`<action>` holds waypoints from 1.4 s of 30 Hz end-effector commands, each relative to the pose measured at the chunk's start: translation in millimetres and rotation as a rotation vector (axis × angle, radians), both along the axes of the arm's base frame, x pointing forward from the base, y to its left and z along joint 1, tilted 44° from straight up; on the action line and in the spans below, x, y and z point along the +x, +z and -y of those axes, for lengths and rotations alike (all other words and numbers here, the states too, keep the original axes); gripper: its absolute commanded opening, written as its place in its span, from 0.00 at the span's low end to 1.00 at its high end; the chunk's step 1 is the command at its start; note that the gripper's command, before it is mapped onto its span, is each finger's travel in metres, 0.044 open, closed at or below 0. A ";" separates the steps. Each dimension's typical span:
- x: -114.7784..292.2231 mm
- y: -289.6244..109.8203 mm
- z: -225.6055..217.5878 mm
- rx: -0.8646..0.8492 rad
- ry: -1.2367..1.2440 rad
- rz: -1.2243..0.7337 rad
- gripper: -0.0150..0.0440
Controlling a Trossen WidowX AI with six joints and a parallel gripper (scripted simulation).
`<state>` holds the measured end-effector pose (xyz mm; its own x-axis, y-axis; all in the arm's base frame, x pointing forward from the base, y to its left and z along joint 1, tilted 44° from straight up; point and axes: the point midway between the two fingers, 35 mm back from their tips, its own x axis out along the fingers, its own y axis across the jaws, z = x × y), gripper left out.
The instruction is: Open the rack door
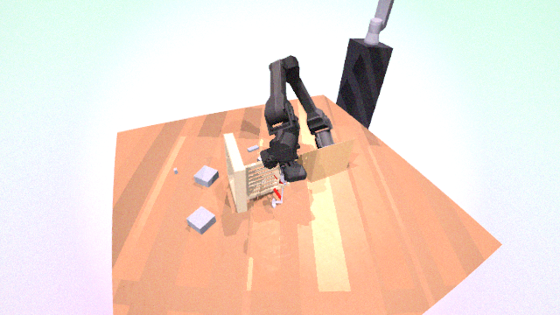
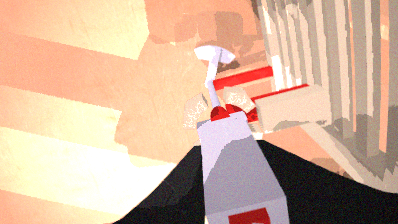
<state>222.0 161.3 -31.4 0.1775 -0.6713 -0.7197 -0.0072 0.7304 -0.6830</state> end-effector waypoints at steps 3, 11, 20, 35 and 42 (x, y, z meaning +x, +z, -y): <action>4.2 -7.4 -9.7 0.024 -0.082 0.070 0.27; 6.9 -12.5 -15.9 0.036 -0.127 0.112 0.27; 6.9 -12.5 -15.9 0.036 -0.127 0.112 0.27; 6.5 -10.0 -18.6 0.036 -0.127 0.112 0.73; 5.4 -3.0 -26.1 0.036 -0.127 0.112 0.73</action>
